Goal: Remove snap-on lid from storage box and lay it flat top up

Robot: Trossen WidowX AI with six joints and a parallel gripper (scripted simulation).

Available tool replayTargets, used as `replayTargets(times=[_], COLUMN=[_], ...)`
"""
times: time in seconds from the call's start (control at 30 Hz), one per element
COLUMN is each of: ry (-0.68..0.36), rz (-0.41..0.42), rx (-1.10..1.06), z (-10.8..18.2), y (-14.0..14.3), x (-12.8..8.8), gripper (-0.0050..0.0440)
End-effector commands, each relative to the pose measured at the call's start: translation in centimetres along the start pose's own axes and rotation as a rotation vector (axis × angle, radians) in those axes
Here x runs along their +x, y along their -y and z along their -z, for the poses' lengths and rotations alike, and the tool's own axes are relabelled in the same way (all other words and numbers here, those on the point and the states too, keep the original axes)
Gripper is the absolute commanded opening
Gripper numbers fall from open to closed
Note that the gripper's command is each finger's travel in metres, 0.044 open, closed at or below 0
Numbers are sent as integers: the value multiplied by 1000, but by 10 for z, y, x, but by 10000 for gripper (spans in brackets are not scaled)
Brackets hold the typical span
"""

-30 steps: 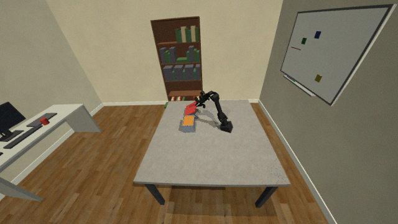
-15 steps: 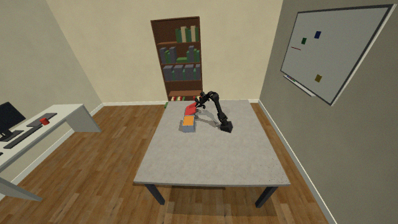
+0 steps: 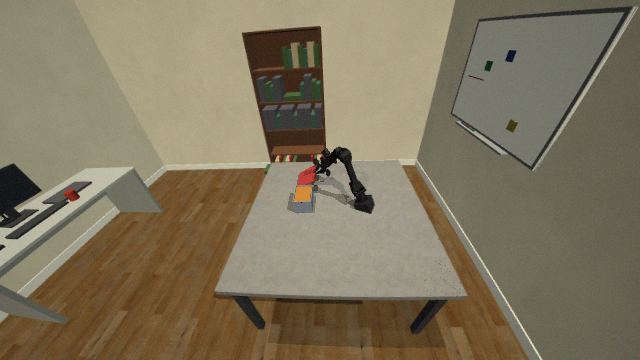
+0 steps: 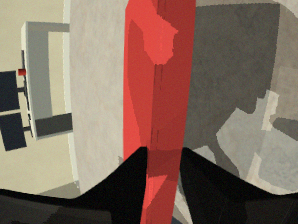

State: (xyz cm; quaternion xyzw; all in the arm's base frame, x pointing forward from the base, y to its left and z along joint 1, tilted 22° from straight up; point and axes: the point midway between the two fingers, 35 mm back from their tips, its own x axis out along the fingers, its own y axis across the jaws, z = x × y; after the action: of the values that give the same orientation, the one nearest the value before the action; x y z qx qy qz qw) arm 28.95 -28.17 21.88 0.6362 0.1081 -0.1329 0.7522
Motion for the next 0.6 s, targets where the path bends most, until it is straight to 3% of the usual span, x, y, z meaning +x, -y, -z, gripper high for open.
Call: replayTargets(times=[0.0,0.57], ry=[-1,-1], rz=[-3,-3], rx=[5,5], z=[0,0], y=[3,14], x=[3,12], gripper=[-50,-50])
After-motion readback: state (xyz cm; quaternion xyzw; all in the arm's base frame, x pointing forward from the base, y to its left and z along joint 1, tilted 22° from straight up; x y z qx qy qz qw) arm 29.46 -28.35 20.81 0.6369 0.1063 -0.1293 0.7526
